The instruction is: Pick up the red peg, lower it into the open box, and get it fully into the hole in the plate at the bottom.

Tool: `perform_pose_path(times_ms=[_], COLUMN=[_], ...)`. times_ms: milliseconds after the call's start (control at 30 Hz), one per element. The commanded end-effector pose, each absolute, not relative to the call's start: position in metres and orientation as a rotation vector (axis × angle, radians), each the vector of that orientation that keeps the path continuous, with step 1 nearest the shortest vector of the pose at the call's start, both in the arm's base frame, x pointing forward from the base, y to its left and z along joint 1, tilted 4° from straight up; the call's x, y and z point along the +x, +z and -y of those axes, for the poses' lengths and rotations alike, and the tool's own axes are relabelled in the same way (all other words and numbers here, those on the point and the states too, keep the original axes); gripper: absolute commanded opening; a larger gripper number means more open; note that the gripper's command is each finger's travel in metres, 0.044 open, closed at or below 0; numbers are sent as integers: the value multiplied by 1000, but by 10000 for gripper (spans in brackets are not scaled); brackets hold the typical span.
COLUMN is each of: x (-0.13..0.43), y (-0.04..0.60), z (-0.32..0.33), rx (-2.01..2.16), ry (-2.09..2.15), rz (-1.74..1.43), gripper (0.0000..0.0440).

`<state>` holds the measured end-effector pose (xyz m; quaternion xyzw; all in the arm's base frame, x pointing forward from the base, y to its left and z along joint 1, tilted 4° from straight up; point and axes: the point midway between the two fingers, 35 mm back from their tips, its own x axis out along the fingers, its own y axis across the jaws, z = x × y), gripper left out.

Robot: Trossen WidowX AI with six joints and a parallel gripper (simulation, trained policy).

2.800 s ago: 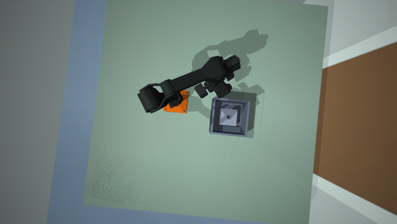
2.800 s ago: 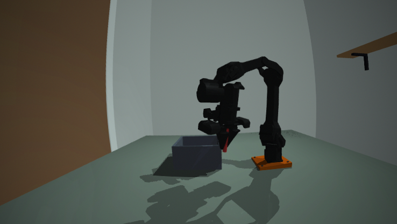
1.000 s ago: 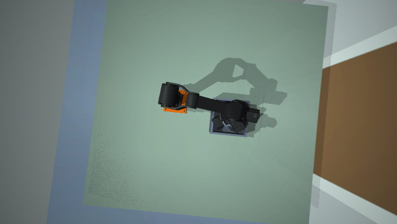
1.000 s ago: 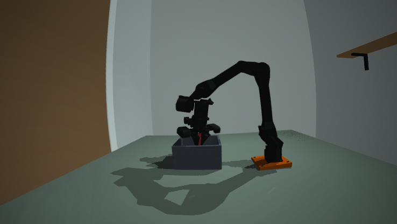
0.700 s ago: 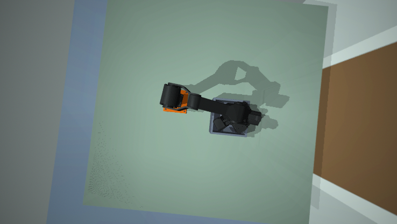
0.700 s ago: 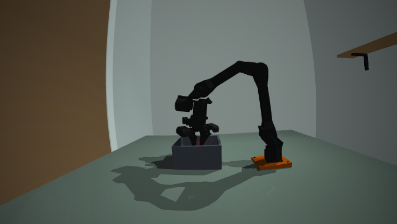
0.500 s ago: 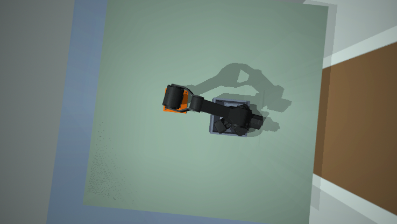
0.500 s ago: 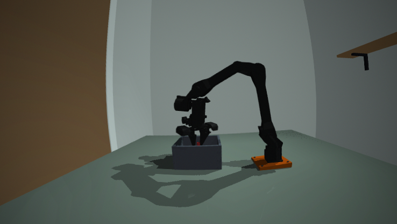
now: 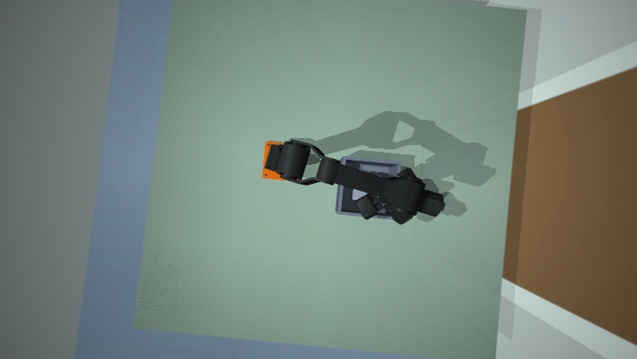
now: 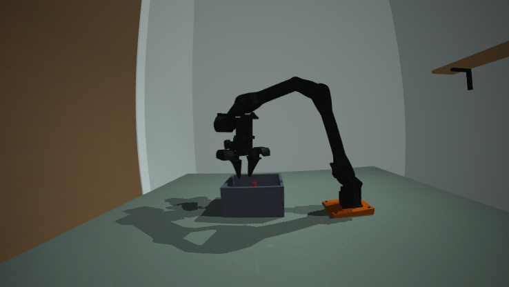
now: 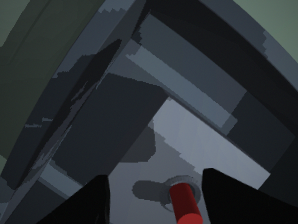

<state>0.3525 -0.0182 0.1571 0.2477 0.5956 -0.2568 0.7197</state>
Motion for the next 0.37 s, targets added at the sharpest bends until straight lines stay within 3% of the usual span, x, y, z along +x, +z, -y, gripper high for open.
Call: perform_pose_path(times_ms=[0, 333], x=[358, 364], y=[169, 193], z=[16, 10], rx=[571, 623], ry=[-573, -629], rz=[-1342, -1443], gripper=[193, 202])
